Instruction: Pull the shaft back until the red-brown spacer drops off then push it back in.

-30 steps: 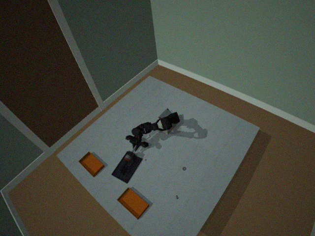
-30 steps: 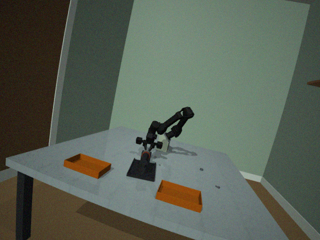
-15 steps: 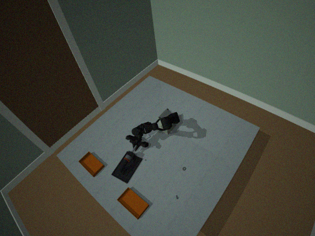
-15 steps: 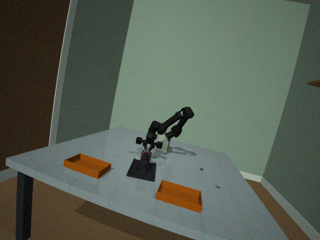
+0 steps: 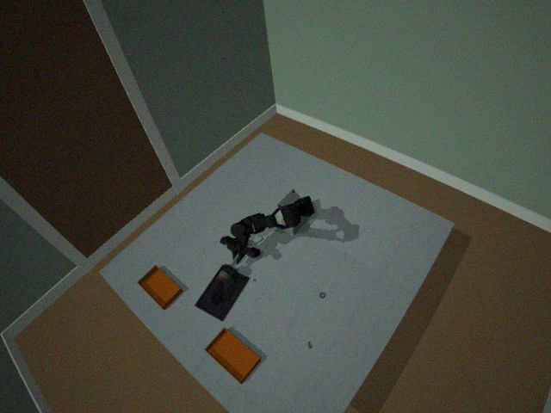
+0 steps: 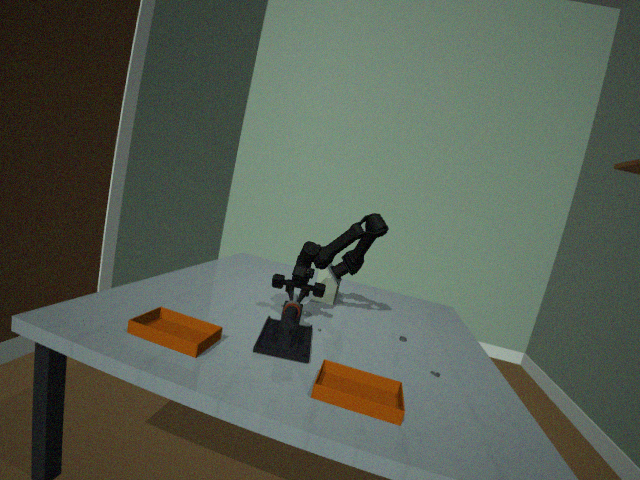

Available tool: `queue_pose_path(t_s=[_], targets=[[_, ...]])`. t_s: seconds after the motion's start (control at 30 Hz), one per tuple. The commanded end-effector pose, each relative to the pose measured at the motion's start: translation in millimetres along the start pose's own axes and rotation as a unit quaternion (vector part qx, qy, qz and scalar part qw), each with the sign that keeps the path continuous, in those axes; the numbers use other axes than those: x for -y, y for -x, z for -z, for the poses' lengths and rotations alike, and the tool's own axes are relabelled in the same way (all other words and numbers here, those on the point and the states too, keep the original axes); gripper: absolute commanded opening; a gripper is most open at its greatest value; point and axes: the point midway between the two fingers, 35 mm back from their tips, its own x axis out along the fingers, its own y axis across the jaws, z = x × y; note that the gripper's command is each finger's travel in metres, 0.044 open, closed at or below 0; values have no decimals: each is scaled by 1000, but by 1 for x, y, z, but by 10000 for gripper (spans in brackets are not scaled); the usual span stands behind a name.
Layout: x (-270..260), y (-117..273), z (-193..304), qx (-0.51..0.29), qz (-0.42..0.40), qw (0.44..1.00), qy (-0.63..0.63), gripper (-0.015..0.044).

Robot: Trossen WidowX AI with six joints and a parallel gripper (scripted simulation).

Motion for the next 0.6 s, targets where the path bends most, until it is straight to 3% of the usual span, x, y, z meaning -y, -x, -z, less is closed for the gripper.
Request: queue_pose_path(t_s=[0.0,0.57], targets=[[-1,1,1,0,-1,1000,2,0],[-1,2,2,0,-1,1000,2,0]])
